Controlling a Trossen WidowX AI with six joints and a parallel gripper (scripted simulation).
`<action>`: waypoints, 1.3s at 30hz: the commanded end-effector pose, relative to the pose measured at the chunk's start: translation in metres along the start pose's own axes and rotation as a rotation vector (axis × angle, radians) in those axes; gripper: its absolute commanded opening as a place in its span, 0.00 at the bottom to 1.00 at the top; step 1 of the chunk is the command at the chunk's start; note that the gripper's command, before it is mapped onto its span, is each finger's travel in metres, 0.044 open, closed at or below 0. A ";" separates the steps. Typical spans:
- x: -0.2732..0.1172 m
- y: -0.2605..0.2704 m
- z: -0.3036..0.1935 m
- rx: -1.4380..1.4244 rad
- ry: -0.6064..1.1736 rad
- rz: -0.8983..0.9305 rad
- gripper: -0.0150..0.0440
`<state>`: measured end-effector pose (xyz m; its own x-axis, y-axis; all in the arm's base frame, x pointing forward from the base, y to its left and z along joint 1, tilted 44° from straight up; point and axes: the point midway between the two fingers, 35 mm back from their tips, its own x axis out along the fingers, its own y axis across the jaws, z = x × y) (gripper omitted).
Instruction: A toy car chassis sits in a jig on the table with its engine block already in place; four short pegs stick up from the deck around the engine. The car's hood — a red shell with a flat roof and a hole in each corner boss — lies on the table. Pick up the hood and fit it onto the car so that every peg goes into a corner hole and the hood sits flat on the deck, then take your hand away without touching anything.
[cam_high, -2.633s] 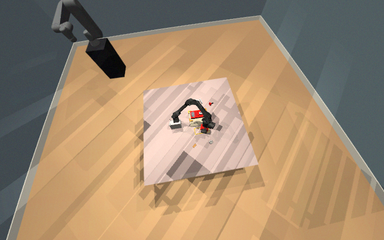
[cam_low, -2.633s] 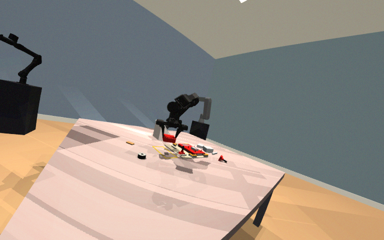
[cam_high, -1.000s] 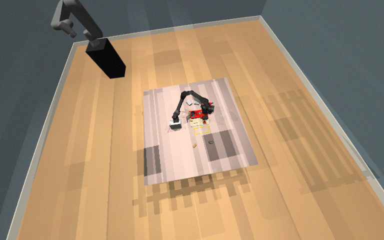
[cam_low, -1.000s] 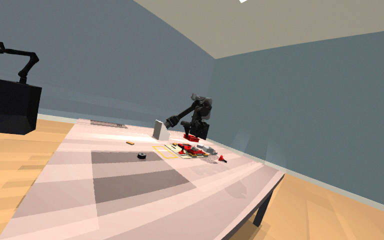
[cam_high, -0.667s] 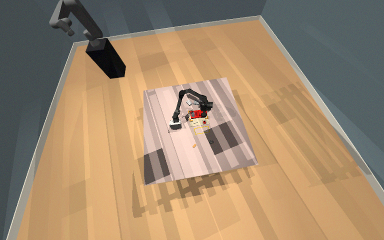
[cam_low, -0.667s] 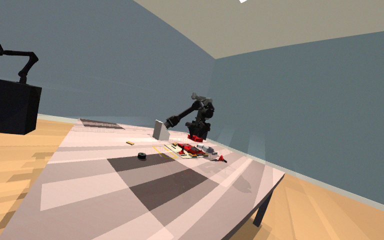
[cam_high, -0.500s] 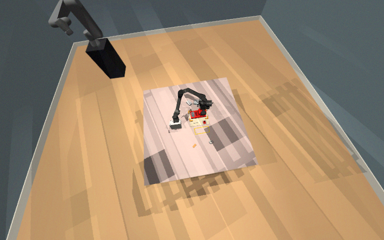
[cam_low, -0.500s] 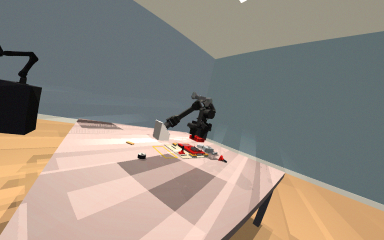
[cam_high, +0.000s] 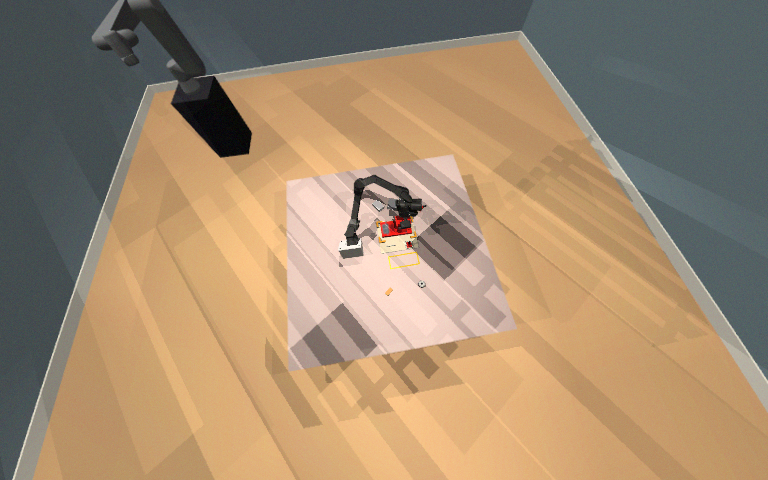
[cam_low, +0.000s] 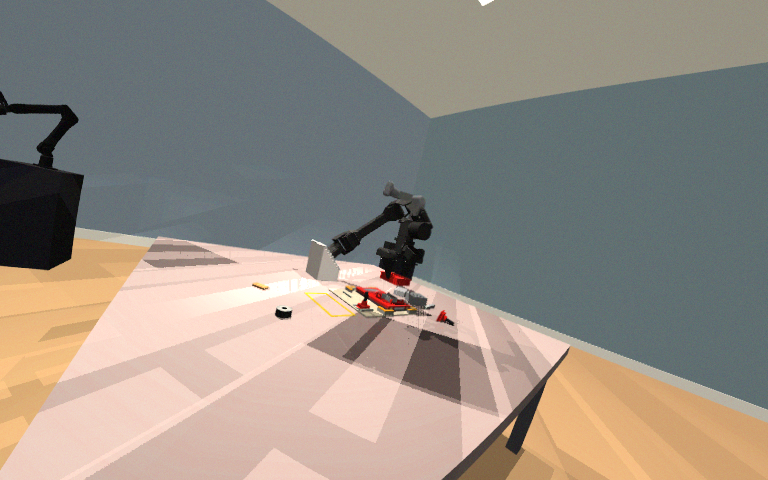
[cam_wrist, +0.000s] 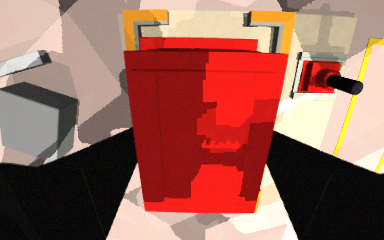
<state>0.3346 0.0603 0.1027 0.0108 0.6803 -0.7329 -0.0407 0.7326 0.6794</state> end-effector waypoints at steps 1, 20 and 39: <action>0.015 0.001 -0.003 0.005 0.010 0.007 0.25; 0.047 0.002 -0.005 0.005 0.010 0.009 0.25; 0.047 0.002 -0.005 0.005 0.010 0.009 0.25</action>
<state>0.3302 0.0929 0.0702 0.0014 0.6827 -0.7307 -0.0392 0.7302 0.6821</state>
